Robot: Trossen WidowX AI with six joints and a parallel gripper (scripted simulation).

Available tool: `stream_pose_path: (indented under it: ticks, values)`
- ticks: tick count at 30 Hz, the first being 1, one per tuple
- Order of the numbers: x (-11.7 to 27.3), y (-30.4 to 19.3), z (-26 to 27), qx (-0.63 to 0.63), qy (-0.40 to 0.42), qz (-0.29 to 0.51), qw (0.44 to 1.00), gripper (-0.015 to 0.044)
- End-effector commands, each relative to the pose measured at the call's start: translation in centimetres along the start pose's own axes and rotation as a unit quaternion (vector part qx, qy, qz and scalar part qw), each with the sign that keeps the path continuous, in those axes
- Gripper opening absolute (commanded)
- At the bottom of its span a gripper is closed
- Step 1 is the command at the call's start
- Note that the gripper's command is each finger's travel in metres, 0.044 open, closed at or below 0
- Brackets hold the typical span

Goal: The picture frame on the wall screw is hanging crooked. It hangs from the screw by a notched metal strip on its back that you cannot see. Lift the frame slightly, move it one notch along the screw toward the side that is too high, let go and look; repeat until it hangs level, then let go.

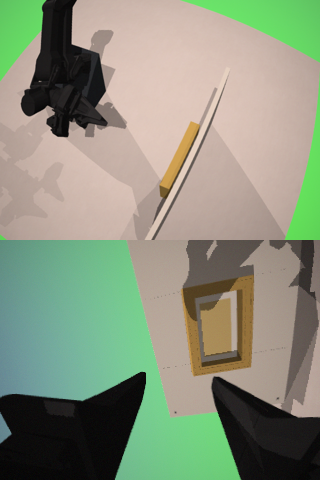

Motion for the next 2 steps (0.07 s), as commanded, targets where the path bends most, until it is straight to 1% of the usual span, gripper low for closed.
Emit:
stream_pose_path:
  ticks: [1, 2]
  values:
    - [0.07, -0.08, 0.11, 0.008, 0.003, 0.0, 1.0, 0.026]
    - [0.07, -0.08, 0.11, 0.008, 0.003, 0.0, 1.0, 0.026]
Point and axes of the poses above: the point midway between the two fingers, 35 mm back from their tips, its own x axis back along the fingers, its own z axis across the jaws, y = z × x, the point moved 6 cm from there along x, back along the fingers, and after that the axes turned 12 degrees about x, right-handed, at the moved point
